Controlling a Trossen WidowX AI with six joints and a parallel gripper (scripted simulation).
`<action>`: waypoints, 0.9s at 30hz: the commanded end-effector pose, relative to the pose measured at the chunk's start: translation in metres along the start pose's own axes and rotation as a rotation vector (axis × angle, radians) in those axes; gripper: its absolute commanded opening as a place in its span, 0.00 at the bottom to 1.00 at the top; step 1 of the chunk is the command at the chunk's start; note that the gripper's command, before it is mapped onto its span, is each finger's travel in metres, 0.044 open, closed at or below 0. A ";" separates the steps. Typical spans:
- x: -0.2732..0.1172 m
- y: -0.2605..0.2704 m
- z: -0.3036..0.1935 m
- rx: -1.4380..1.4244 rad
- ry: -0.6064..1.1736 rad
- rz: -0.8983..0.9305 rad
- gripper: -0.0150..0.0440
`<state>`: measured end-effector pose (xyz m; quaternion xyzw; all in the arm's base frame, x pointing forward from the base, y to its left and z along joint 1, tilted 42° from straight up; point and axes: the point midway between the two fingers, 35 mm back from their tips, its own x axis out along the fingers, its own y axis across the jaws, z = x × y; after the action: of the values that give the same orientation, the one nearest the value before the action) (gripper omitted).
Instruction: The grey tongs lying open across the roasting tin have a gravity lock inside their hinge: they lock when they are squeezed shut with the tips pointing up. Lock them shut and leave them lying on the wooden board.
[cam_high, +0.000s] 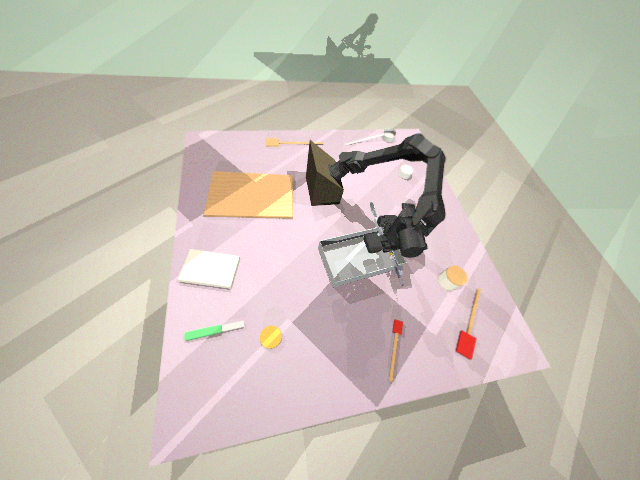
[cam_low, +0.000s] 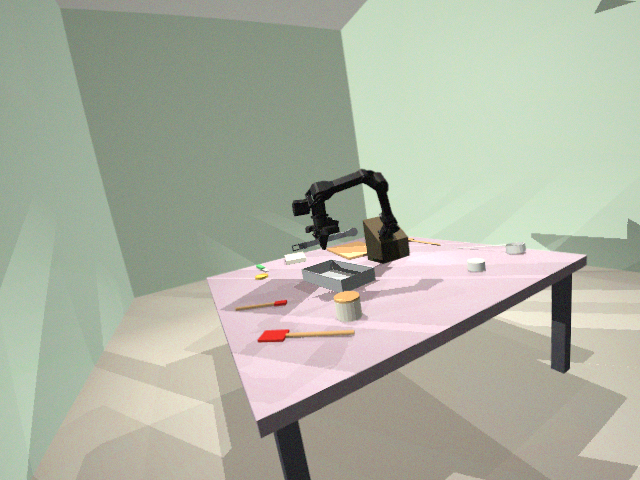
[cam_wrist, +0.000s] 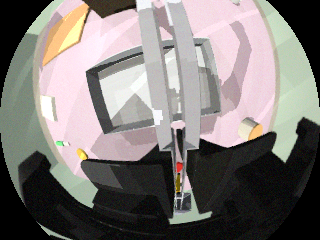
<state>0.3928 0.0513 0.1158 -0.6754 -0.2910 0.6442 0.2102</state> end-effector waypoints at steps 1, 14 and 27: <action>-0.002 -0.002 0.002 -0.007 -0.014 0.002 0.00; -0.005 0.050 0.002 -0.083 -0.008 0.022 0.00; -0.014 0.169 0.027 -0.267 -0.018 0.056 0.00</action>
<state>0.3918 -0.0637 0.0316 -0.6980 -0.3459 0.6162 0.1162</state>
